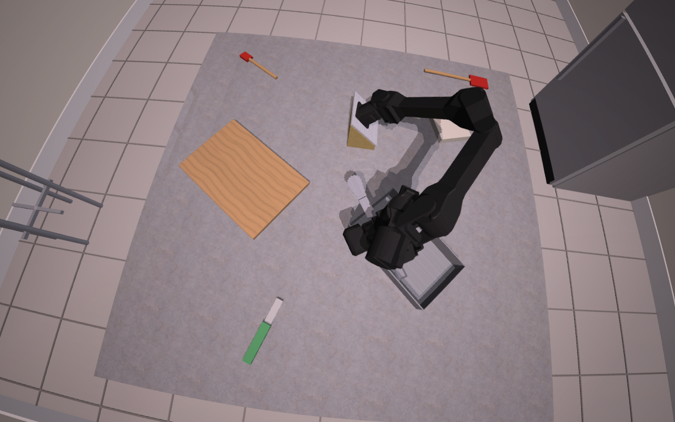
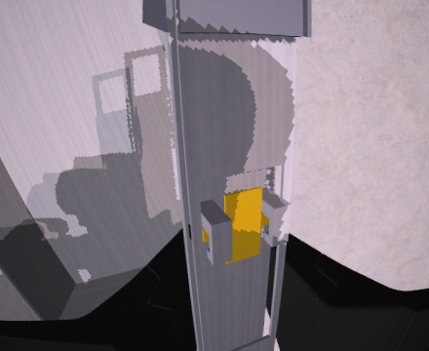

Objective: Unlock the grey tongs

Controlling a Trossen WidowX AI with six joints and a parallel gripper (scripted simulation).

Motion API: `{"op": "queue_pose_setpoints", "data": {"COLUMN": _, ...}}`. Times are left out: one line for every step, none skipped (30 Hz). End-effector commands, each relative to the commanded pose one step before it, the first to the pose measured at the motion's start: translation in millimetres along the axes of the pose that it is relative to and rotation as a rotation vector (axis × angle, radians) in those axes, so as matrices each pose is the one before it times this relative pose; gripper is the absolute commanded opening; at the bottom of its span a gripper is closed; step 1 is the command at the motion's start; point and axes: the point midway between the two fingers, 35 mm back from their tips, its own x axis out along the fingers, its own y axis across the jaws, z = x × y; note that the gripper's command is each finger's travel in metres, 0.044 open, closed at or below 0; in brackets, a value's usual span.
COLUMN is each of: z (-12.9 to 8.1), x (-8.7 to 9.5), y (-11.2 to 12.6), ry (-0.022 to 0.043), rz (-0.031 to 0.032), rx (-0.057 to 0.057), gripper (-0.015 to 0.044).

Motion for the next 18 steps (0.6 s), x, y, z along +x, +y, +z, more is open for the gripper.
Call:
{"op": "queue_pose_setpoints", "data": {"z": -2.72, "x": -0.27, "y": -10.32, "ry": -0.00014, "rz": -0.00508, "rx": 0.1446, "gripper": -0.0150}}
{"op": "queue_pose_setpoints", "data": {"z": -0.54, "x": 0.09, "y": -2.82, "ry": 0.00008, "rz": -0.00157, "rx": 0.0393, "gripper": -0.0150}}
{"op": "queue_pose_setpoints", "data": {"z": -0.28, "x": 0.13, "y": -2.21, "ry": 0.00014, "rz": -0.00017, "rx": 0.0392, "gripper": -0.0150}}
{"op": "queue_pose_setpoints", "data": {"z": -0.21, "x": 0.13, "y": -2.22, "ry": 0.00013, "rz": -0.00017, "rx": 0.0392, "gripper": -0.0150}}
{"op": "queue_pose_setpoints", "data": {"z": -0.14, "x": 0.13, "y": -2.23, "ry": 0.00013, "rz": -0.00016, "rx": 0.0392, "gripper": -0.0150}}
{"op": "queue_pose_setpoints", "data": {"z": -0.06, "x": 0.14, "y": -2.23, "ry": 0.00012, "rz": -0.00015, "rx": 0.0392, "gripper": -0.0150}}
{"op": "queue_pose_setpoints", "data": {"z": 0.01, "x": 0.14, "y": -2.23, "ry": 0.00011, "rz": -0.00015, "rx": 0.0392, "gripper": -0.0150}}
{"op": "queue_pose_setpoints", "data": {"z": 0.08, "x": 0.14, "y": -2.23, "ry": 0.00011, "rz": -0.00014, "rx": 0.0392, "gripper": -0.0150}}
{"op": "queue_pose_setpoints", "data": {"z": 0.16, "x": 0.15, "y": -2.23, "ry": 0.00010, "rz": -0.00013, "rx": 0.0392, "gripper": -0.0150}}
{"op": "queue_pose_setpoints", "data": {"z": 0.23, "x": 0.15, "y": -2.23, "ry": 0.00010, "rz": -0.00013, "rx": 0.0392, "gripper": -0.0150}}
{"op": "queue_pose_setpoints", "data": {"z": 0.30, "x": 0.15, "y": -2.22, "ry": 0.00010, "rz": -0.00012, "rx": 0.0392, "gripper": -0.0150}}
{"op": "queue_pose_setpoints", "data": {"z": 0.38, "x": 0.15, "y": -2.21, "ry": 0.00009, "rz": -0.00011, "rx": 0.0392, "gripper": -0.0150}}
{"op": "queue_pose_setpoints", "data": {"z": 0.45, "x": 0.16, "y": -2.20, "ry": 0.00009, "rz": -0.00010, "rx": 0.0392, "gripper": -0.0150}}
{"op": "queue_pose_setpoints", "data": {"z": 0.52, "x": 0.16, "y": -2.18, "ry": 0.00009, "rz": -0.00010, "rx": 0.0392, "gripper": -0.0150}}
{"op": "queue_pose_setpoints", "data": {"z": 0.60, "x": 0.16, "y": -2.16, "ry": 0.00009, "rz": -0.00009, "rx": 0.0392, "gripper": -0.0150}}
{"op": "queue_pose_setpoints", "data": {"z": 0.67, "x": 0.17, "y": -2.15, "ry": 0.00009, "rz": -0.00008, "rx": 0.0392, "gripper": -0.0150}}
{"op": "queue_pose_setpoints", "data": {"z": 0.74, "x": 0.17, "y": -2.12, "ry": 0.00009, "rz": -0.00008, "rx": 0.0392, "gripper": -0.0150}}
{"op": "queue_pose_setpoints", "data": {"z": 0.81, "x": 0.17, "y": -2.10, "ry": 0.00009, "rz": -0.00007, "rx": 0.0392, "gripper": -0.0150}}
